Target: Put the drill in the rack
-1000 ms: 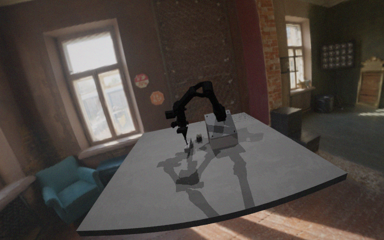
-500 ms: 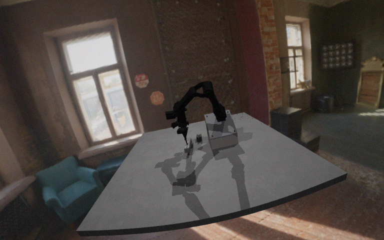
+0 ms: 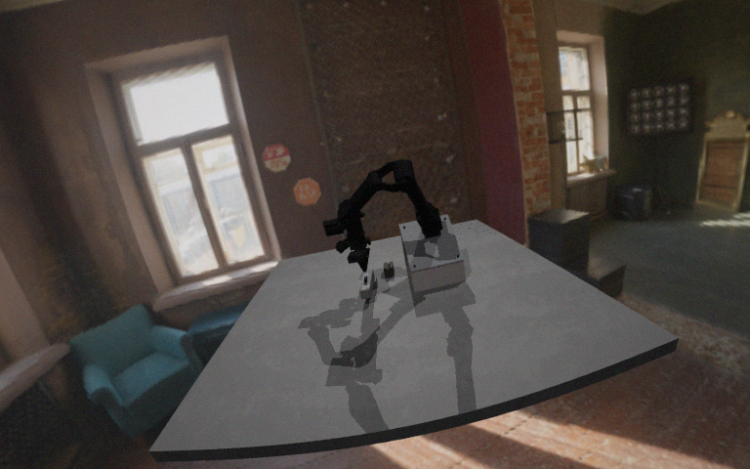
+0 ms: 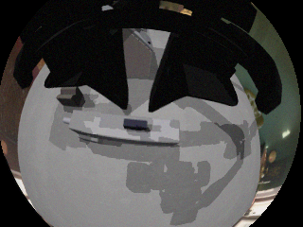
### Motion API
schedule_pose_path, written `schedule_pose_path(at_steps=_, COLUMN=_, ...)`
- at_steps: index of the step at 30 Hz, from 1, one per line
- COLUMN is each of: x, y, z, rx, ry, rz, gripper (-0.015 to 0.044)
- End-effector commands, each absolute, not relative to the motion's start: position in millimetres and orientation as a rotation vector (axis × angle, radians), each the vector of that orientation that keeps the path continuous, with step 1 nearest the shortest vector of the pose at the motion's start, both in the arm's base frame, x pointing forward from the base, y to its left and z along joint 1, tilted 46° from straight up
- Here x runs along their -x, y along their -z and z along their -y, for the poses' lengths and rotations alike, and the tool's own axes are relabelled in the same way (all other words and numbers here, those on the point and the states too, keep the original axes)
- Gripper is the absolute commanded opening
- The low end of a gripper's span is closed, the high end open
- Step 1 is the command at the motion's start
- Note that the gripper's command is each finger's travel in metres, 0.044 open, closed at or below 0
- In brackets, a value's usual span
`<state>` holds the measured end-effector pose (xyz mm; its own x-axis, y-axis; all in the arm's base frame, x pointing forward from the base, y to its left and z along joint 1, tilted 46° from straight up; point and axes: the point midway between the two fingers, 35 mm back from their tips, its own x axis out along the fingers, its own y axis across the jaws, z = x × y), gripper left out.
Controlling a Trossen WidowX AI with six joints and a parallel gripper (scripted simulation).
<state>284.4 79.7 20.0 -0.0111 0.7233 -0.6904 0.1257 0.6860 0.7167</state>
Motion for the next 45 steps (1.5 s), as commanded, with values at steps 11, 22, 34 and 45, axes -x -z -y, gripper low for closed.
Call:
schedule_pose_path(at_steps=11, x=-297.8, y=-25.1, z=-35.0, rx=-0.558, ry=-0.686, rz=-1.423, gripper=0.0440)
schedule_pose_path(at_steps=22, x=-290.5, y=75.2, z=-12.3, rx=0.100, ry=-1.185, rz=-1.012, gripper=0.0440)
schedule_pose_path(at_steps=34, x=-271.7, y=132.0, z=-4.4, rx=0.510, ry=-1.426, rz=-0.680, gripper=0.0440)
schedule_pose_path(at_steps=45, x=-271.7, y=132.2, z=-4.4, rx=0.512, ry=-1.427, rz=-0.678, gripper=0.0440)
